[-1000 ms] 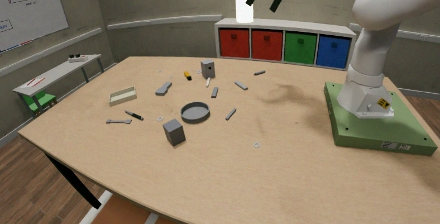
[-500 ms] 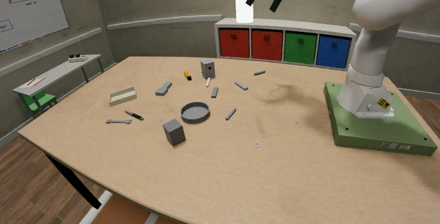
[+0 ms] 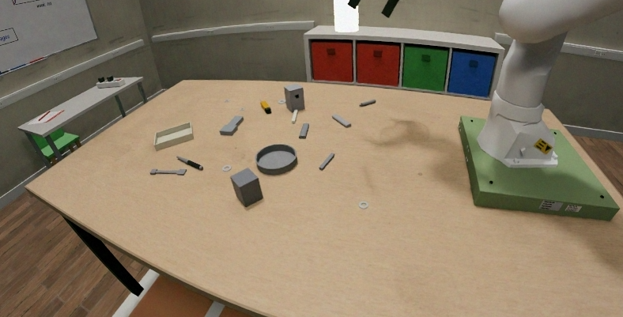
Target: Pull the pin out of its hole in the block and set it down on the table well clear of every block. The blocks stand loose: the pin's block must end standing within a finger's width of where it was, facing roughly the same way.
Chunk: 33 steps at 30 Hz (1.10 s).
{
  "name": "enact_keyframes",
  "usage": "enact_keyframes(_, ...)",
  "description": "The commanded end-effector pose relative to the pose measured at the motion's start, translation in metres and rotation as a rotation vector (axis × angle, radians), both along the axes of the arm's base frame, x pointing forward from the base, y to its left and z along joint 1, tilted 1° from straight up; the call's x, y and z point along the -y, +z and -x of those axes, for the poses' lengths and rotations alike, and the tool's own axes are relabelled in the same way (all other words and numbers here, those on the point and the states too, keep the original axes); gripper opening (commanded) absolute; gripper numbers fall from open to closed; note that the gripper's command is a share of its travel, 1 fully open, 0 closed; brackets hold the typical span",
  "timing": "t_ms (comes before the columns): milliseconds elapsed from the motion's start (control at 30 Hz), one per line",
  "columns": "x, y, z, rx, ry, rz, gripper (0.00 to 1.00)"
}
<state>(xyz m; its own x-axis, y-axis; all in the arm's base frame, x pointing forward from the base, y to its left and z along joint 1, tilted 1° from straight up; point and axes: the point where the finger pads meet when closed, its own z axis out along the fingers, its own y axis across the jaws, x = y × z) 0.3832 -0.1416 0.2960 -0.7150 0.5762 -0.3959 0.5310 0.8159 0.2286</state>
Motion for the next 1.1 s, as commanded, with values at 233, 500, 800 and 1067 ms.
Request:
enact_keyframes(233,0.0000,0.0001,0.0000,0.000,0.000,0.000,0.31)
enact_keyframes(500,0.0000,0.0001,0.0000,0.000,0.000,0.000,0.31)
enact_keyframes(800,0.0000,0.0001,0.0000,0.000,0.000,0.000,0.31)
enact_keyframes(1067,0.0000,0.0001,0.0000,0.000,0.000,0.000,0.31)
